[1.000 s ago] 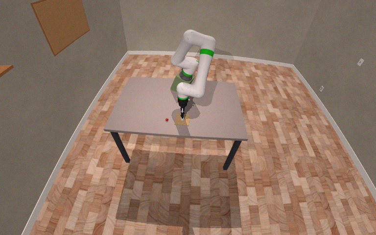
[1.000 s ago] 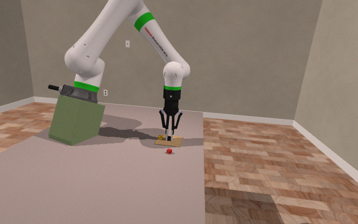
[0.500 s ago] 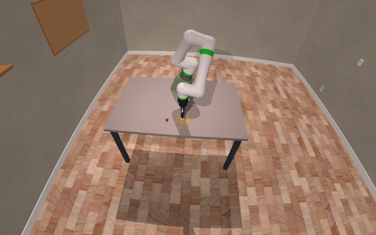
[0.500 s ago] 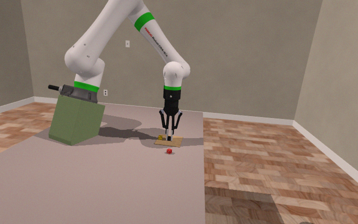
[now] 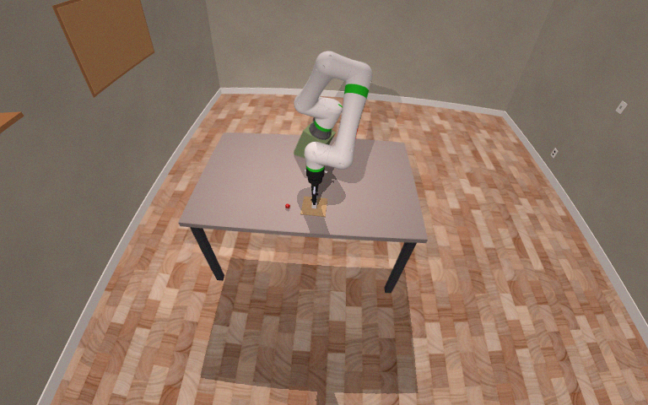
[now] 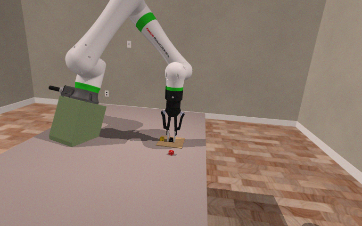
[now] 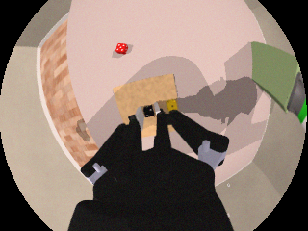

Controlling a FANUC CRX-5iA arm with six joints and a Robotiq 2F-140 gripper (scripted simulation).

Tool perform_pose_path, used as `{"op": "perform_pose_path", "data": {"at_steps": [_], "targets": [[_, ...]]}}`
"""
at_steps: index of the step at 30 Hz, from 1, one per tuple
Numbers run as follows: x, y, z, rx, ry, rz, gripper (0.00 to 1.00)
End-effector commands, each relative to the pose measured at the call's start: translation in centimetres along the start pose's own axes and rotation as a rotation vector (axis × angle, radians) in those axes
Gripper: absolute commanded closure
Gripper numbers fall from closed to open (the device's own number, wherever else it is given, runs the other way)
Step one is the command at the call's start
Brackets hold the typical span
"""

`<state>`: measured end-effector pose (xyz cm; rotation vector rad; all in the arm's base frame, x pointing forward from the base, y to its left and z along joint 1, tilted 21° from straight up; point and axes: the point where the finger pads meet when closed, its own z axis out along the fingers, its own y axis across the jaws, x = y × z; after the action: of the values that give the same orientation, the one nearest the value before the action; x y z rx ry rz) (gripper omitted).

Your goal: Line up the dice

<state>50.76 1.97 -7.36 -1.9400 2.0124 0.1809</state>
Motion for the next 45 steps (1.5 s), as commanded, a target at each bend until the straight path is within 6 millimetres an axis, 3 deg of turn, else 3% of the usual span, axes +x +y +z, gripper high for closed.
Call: {"op": "perform_pose_path", "data": {"at_steps": [1,16,35,42,43,45], "targets": [[0.0,0.0,0.0,0.000,0.000,0.000,0.79],[0.0,0.0,-0.5,0.000,0.000,0.000,0.79],[0.0,0.0,-8.1,0.000,0.000,0.000,0.79],[0.0,0.0,-9.0,0.000,0.000,0.000,0.79],[0.0,0.0,-9.0,0.000,0.000,0.000,0.00],[0.0,0.0,-9.0,0.000,0.000,0.000,0.00]]}}
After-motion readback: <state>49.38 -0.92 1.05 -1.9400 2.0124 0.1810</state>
